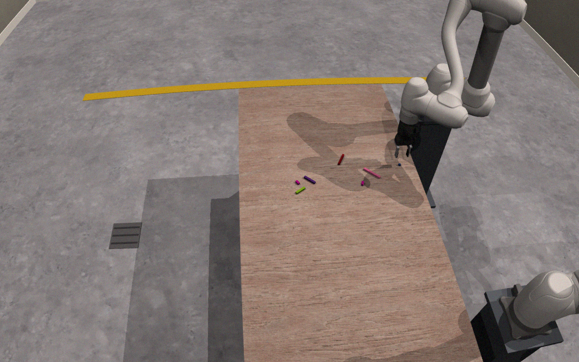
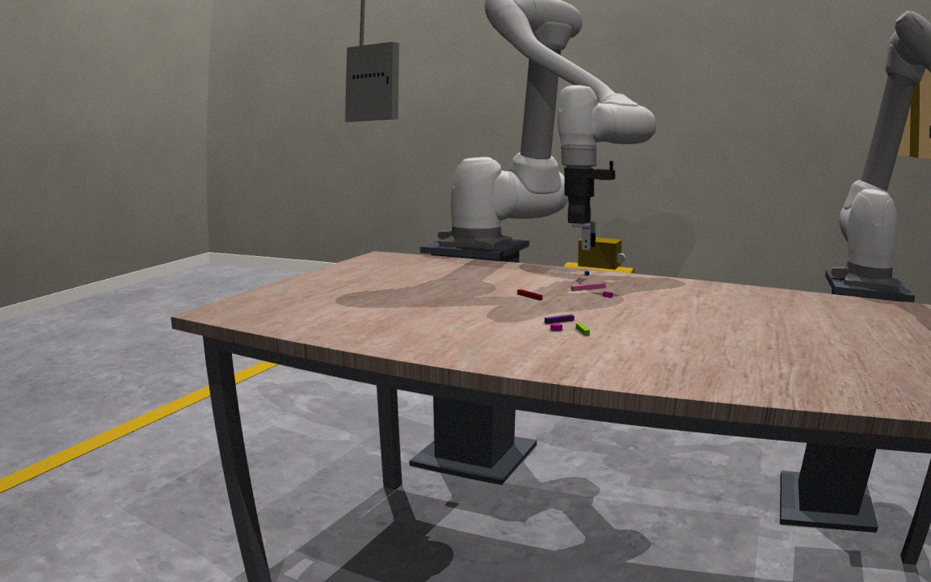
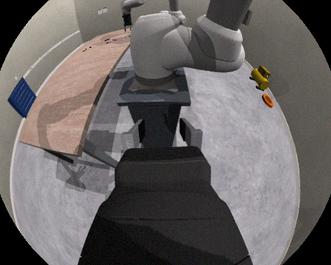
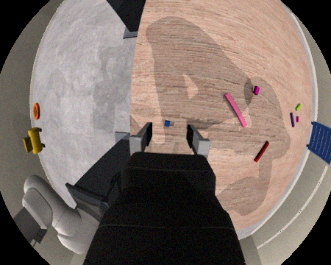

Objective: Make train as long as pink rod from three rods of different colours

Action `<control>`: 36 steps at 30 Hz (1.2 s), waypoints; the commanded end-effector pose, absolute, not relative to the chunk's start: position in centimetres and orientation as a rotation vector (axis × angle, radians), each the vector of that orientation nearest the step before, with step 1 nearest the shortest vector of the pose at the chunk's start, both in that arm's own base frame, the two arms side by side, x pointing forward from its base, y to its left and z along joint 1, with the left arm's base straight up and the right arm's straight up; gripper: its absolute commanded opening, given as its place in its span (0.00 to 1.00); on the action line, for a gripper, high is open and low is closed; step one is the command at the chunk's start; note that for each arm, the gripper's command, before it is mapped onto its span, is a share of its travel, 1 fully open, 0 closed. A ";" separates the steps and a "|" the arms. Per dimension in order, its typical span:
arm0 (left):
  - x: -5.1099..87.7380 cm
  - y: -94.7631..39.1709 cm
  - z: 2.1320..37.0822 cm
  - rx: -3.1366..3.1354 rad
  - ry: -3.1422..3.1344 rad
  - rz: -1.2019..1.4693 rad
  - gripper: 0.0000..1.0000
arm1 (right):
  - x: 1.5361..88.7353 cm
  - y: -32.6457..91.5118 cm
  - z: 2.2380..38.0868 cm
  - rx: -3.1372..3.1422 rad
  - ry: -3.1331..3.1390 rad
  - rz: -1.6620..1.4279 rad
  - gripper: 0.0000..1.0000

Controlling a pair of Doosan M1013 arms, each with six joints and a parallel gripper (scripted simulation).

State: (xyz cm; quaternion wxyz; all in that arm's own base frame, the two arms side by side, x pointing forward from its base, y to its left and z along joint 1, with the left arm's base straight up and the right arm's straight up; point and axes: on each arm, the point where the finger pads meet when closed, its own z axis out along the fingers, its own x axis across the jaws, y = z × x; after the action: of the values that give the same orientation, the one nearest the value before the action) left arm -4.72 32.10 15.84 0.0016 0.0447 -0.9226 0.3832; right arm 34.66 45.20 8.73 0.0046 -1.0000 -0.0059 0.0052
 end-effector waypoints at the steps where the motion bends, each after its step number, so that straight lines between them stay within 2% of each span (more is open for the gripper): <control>1: -4.7 32.1 15.9 0.140 -2.896 1.201 1.00 | 34.2 44.8 8.8 -3.138 0.137 0.000 1.00; 3: -4.7 32.1 15.9 0.140 -2.896 1.201 1.00 | 34.2 44.8 8.8 -3.137 0.142 0.000 1.00; 4: -4.7 32.1 15.9 0.140 -2.896 1.201 1.00 | 34.2 44.8 8.8 -3.137 0.142 0.000 0.54; 36: -4.7 32.1 15.9 0.140 -2.896 1.201 1.00 | 34.2 44.8 8.1 -3.138 0.143 -0.001 0.54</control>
State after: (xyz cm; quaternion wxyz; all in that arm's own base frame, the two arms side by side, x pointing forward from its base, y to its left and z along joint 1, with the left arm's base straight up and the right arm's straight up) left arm -4.72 32.10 15.84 0.0016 0.0447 -0.9226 0.3832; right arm 34.20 44.75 8.25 -0.0001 -0.9990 0.0454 0.0000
